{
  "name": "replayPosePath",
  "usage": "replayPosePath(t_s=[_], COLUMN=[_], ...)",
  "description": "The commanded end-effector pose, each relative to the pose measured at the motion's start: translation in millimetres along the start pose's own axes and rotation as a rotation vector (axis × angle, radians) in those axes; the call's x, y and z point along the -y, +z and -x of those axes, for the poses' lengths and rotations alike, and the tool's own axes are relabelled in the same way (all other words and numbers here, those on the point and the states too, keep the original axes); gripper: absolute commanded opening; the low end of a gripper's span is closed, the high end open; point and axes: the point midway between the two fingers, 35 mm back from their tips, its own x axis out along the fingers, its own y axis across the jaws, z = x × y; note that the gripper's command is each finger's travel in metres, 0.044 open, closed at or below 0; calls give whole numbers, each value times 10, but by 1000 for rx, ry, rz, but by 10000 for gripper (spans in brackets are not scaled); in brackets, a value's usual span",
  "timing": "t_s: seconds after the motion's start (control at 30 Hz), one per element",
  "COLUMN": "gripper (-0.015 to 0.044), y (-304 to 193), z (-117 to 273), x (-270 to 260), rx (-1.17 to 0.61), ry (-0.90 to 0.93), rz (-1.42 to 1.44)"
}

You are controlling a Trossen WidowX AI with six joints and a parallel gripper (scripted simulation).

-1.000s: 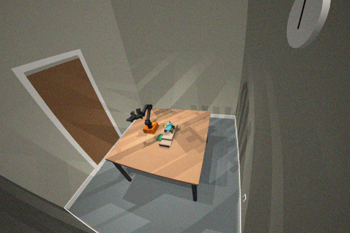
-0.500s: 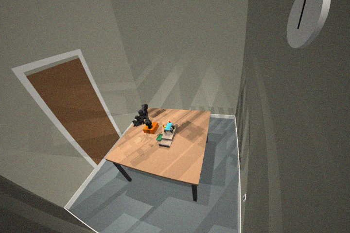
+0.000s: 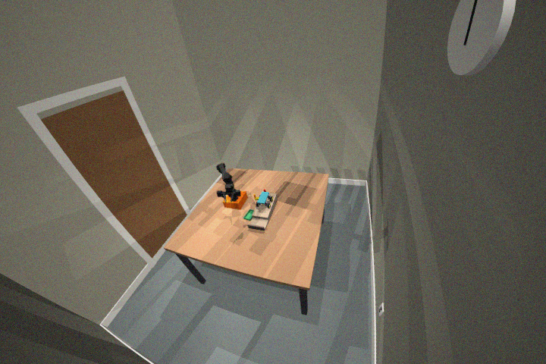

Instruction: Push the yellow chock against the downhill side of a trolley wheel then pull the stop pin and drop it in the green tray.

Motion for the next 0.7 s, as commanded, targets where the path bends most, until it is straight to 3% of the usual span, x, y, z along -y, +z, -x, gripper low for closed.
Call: replayPosePath(t_s=[0.0, 0.33, 0.67], gripper=[190, 190, 190], y=[-73, -338, -679], z=[18, 227, 712], x=[-315, -1033, -1727], rx=[-45, -116, -109], ry=[113, 392, 724], rz=[136, 482, 899])
